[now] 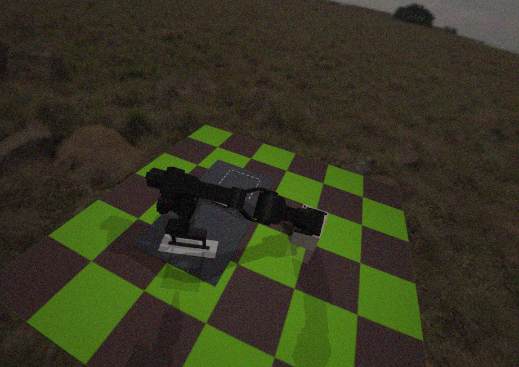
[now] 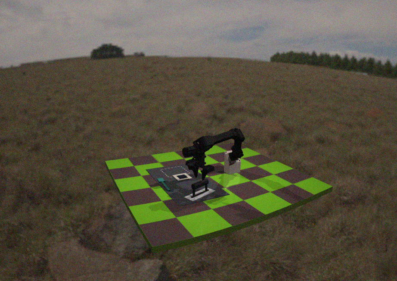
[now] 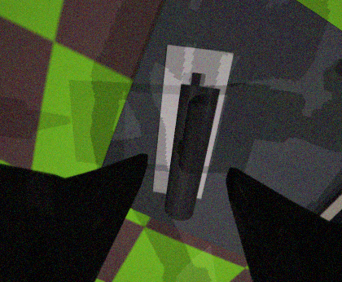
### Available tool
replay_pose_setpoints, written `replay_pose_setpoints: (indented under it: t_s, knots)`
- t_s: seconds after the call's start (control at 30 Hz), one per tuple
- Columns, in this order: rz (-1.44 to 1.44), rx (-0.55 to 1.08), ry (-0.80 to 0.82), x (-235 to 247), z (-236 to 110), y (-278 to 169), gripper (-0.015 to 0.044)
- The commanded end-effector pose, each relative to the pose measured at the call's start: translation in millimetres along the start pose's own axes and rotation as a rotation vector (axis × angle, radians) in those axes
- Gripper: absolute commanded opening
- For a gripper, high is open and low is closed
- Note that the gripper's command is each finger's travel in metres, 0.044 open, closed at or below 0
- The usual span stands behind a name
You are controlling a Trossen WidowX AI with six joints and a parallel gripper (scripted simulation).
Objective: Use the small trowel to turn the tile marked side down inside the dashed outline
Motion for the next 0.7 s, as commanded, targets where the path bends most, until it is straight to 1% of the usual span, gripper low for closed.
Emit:
replay_pose_setpoints:
  t_s: [0.0, 0.67]
  knots:
    - [-0.010, 0.005, 0.007, 3, 5, 0, 0.0270]
    - [-0.010, 0.004, 0.008, 3, 37, 1, 0.0270]
Point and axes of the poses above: the point midway between the two fingers, 35 mm back from their tips, its own z axis out along the fingers, its own x axis across the jaws, y = z × x, the point moved 6 cm from there along -z, back along the fingers, and after that the axes turned 6 degrees about z, right-handed, at the moved point
